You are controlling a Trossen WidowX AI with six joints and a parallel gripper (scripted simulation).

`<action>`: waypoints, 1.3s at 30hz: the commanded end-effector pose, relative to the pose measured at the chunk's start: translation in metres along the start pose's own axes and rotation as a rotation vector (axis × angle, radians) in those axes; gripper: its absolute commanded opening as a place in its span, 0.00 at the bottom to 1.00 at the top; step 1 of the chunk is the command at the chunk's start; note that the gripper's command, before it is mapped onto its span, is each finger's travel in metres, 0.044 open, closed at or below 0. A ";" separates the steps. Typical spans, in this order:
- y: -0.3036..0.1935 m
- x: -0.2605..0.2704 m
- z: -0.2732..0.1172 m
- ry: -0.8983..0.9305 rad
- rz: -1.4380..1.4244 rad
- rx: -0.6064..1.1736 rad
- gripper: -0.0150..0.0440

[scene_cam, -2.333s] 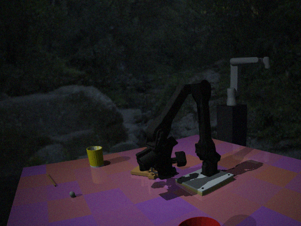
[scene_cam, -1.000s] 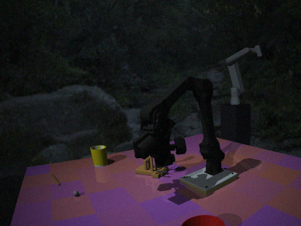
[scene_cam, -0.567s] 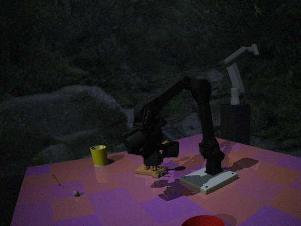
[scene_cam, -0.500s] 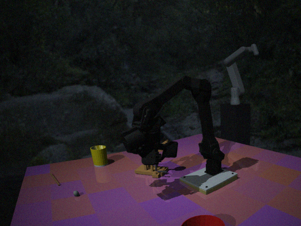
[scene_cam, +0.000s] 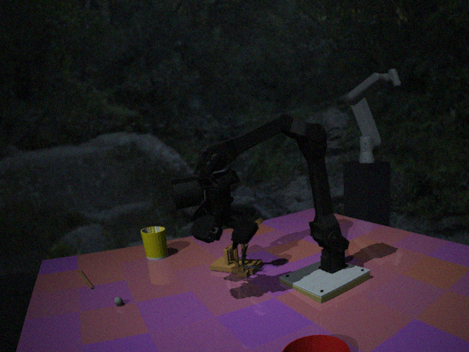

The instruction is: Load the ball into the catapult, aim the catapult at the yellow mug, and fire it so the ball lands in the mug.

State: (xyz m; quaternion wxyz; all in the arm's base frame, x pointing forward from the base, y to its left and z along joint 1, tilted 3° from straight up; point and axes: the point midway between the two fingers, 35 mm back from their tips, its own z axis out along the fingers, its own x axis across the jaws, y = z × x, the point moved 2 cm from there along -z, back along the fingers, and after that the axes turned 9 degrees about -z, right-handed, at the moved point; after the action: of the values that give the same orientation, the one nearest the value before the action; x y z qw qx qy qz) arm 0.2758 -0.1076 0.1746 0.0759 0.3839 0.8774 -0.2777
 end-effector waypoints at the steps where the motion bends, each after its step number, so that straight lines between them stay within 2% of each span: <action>1: -0.003 -0.019 0.000 0.004 0.133 -0.045 1.00; 21: -0.040 -0.110 0.004 0.002 0.753 -0.237 1.00; 39: -0.114 -0.195 0.005 -0.051 1.313 -0.441 1.00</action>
State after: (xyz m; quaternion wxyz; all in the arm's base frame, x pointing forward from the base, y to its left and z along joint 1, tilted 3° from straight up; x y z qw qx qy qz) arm 0.3294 -0.2766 0.2736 0.3027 0.7844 0.5408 -0.0254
